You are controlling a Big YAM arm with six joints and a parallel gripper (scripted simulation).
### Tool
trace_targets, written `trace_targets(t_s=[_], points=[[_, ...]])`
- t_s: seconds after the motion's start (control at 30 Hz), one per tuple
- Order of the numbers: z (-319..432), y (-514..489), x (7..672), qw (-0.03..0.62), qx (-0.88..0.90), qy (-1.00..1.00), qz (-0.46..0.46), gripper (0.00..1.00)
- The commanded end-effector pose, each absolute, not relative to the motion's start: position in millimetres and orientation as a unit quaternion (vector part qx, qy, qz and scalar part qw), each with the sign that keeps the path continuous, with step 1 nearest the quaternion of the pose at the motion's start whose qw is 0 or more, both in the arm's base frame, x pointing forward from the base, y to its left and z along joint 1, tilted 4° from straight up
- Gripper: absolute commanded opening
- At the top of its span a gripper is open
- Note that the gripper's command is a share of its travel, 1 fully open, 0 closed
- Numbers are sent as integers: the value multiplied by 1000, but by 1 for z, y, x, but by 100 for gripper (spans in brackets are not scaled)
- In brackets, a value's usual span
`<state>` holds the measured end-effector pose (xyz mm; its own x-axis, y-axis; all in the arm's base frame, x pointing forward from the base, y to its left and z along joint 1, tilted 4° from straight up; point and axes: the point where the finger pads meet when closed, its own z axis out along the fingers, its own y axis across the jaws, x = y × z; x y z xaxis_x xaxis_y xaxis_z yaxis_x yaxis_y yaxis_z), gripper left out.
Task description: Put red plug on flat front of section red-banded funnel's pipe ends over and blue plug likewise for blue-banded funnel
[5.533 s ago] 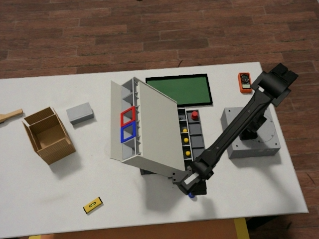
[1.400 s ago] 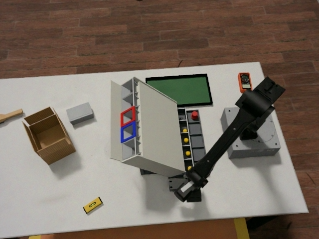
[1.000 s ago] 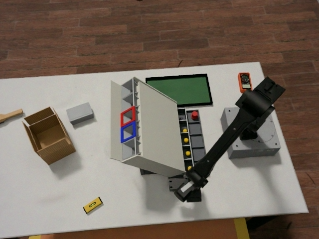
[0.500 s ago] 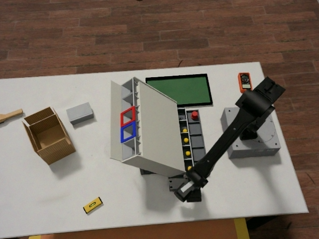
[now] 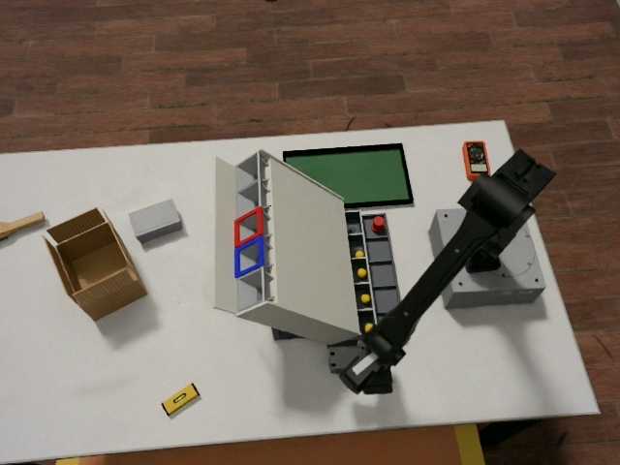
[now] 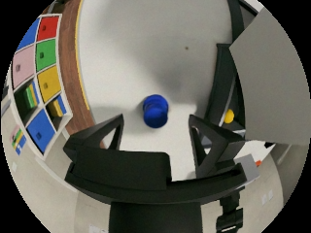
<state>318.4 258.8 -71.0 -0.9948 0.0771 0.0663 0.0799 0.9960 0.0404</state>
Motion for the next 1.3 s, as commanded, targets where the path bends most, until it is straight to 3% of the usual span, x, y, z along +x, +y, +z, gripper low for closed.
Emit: trace_targets(t_s=[0.0,1.27], points=[[-67,264,315,24,-36,-999,-25,87],[-104,261,310,15,-39,-999,-35,87]])
